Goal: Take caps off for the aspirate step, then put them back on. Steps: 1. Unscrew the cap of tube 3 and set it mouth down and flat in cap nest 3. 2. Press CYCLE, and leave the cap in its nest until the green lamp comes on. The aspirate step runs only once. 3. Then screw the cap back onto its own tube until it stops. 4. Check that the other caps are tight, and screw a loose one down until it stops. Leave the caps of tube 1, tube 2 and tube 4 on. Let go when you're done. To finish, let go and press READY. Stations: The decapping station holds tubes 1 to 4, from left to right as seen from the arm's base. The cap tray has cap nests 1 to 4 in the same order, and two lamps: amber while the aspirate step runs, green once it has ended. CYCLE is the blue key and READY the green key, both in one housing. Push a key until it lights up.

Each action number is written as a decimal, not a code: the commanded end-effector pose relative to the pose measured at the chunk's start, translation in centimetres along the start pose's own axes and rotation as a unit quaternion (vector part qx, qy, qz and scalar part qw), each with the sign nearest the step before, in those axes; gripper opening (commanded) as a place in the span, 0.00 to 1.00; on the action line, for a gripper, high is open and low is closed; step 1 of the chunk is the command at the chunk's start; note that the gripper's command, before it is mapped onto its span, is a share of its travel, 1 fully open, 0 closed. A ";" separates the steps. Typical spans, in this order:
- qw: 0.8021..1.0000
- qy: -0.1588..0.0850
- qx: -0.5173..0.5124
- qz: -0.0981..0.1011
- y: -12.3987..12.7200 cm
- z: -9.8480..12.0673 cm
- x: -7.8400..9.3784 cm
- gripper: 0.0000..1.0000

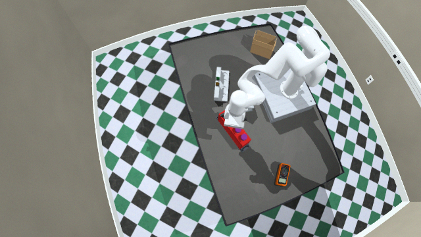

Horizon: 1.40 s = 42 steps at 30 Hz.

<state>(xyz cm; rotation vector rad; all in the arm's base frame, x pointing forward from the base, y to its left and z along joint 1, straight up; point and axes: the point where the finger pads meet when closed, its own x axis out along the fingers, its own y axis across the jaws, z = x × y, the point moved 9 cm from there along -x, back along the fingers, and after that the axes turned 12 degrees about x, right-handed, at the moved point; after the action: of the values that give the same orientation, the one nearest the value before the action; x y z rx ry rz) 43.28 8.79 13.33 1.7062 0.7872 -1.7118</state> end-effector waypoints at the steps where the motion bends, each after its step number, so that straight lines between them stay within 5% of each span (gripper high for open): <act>1: 1.000 -0.001 0.007 0.004 0.0 -0.1 -0.1 0.00; 15: 1.000 -0.001 0.007 0.004 0.0 -0.1 -0.1 0.00; 24: 0.986 -0.001 -0.167 0.004 0.0 -0.1 -0.2 0.00; 30: 0.950 -0.002 -0.313 0.004 0.0 -0.1 -0.2 0.00; 39: 0.858 -0.002 -0.514 0.003 0.0 -0.1 -0.2 0.00; 42: 0.843 -0.003 -0.538 0.003 0.0 -0.1 -0.2 0.00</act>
<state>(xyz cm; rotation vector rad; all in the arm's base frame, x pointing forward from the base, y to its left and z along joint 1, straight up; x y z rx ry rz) 43.28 8.80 13.39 1.0007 1.3307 -1.0069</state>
